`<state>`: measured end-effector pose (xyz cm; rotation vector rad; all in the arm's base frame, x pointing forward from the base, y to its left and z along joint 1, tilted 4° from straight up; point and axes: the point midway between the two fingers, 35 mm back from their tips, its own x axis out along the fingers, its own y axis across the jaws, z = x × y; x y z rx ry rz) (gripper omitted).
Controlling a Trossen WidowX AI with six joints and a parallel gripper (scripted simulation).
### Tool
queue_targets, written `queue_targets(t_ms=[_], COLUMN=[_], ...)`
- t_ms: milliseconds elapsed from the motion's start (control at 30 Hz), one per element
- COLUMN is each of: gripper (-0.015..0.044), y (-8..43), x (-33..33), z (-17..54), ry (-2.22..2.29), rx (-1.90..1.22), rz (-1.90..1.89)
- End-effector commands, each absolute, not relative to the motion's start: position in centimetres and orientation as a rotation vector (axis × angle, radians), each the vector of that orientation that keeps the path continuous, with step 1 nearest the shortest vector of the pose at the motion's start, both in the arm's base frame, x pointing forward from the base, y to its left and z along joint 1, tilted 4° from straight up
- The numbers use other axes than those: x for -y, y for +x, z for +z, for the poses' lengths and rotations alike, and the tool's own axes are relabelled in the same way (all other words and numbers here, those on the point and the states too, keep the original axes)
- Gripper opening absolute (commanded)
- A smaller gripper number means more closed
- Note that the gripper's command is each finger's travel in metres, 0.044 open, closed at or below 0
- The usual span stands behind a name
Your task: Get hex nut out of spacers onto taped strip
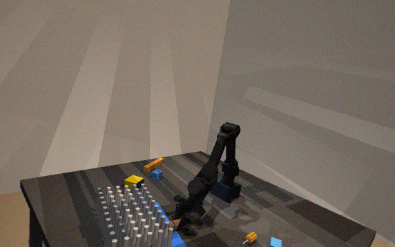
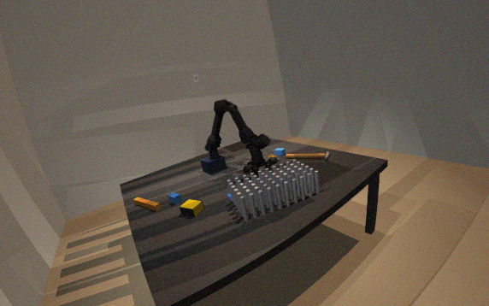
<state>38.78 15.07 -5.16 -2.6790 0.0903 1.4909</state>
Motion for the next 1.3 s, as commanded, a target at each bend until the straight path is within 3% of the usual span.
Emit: queue_targets(t_ms=[0, 1267], gripper=[0.0, 0.0], y=[38.5, 36.0], x=[-15.0, -15.2], z=[-5.1, -5.1], ry=[-2.68, -2.678], rx=[-0.098, -0.098], rz=[1.484, 1.489])
